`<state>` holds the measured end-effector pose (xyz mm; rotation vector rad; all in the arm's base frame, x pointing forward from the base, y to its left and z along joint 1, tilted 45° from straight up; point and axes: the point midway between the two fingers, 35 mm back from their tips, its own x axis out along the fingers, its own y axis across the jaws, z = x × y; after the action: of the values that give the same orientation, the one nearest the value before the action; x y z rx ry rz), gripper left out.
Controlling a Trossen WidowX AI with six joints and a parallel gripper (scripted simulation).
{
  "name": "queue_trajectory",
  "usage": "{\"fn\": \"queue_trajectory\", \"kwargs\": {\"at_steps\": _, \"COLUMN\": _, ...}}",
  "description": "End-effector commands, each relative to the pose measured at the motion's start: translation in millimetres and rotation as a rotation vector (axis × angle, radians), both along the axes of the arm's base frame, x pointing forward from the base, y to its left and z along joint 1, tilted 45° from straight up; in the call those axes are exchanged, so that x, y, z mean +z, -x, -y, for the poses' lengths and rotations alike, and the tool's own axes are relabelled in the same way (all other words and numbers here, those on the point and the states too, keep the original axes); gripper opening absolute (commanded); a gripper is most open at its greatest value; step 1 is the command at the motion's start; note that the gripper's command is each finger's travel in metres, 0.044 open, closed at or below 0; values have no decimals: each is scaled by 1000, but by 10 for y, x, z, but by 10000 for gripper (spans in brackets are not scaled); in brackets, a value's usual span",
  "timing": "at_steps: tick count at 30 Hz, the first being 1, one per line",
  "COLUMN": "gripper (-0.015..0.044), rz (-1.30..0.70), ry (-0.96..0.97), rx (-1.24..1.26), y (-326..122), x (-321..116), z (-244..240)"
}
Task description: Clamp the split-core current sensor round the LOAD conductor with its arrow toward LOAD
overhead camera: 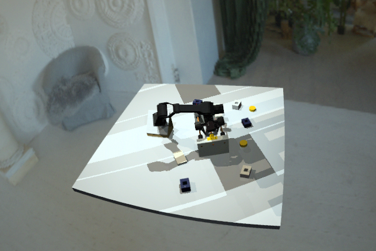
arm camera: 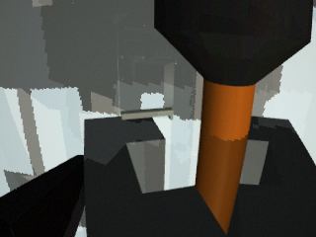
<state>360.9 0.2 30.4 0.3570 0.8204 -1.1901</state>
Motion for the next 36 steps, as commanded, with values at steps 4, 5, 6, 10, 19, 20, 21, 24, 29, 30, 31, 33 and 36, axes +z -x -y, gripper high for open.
{"fn": "queue_trajectory", "kwargs": {"at_steps": 4, "gripper": 0, "rz": 3, "ry": -1, "rx": -2, "y": -4, "x": 3, "z": -1}}
{"fn": "queue_trajectory", "kwargs": {"at_steps": 5, "gripper": 0, "rz": 3, "ry": -1, "rx": -2, "y": -4, "x": 3, "z": -1}}
{"fn": "queue_trajectory", "kwargs": {"at_steps": 6, "gripper": 0, "rz": 3, "ry": -1, "rx": -2, "y": -4, "x": 3, "z": -1}}
{"fn": "queue_trajectory", "kwargs": {"at_steps": 10, "gripper": 0, "rz": 15, "ry": -9, "rx": 16, "y": 0, "x": 13, "z": -15}}
{"fn": "queue_trajectory", "kwargs": {"at_steps": 19, "gripper": 0, "rz": 99, "ry": -56, "rx": 108, "y": 8, "x": 92, "z": -97}}
{"fn": "queue_trajectory", "kwargs": {"at_steps": 20, "gripper": 0, "rz": 109, "ry": -61, "rx": 119, "y": 9, "x": 102, "z": -106}}
{"fn": "queue_trajectory", "kwargs": {"at_steps": 21, "gripper": 0, "rz": 117, "ry": -65, "rx": 128, "y": 11, "x": 110, "z": -114}}
{"fn": "queue_trajectory", "kwargs": {"at_steps": 24, "gripper": 0, "rz": 110, "ry": -54, "rx": 109, "y": -4, "x": 114, "z": -87}}
{"fn": "queue_trajectory", "kwargs": {"at_steps": 29, "gripper": 0, "rz": 110, "ry": -54, "rx": 109, "y": -4, "x": 114, "z": -87}}
{"fn": "queue_trajectory", "kwargs": {"at_steps": 30, "gripper": 0, "rz": 110, "ry": -54, "rx": 109, "y": -4, "x": 114, "z": -87}}
{"fn": "queue_trajectory", "kwargs": {"at_steps": 31, "gripper": 0, "rz": 110, "ry": -54, "rx": 109, "y": -4, "x": 114, "z": -87}}
{"fn": "queue_trajectory", "kwargs": {"at_steps": 33, "gripper": 0, "rz": 110, "ry": -54, "rx": 109, "y": -4, "x": 114, "z": -87}}
{"fn": "queue_trajectory", "kwargs": {"at_steps": 36, "gripper": 79, "rz": 110, "ry": -54, "rx": 109, "y": -4, "x": 114, "z": -87}}
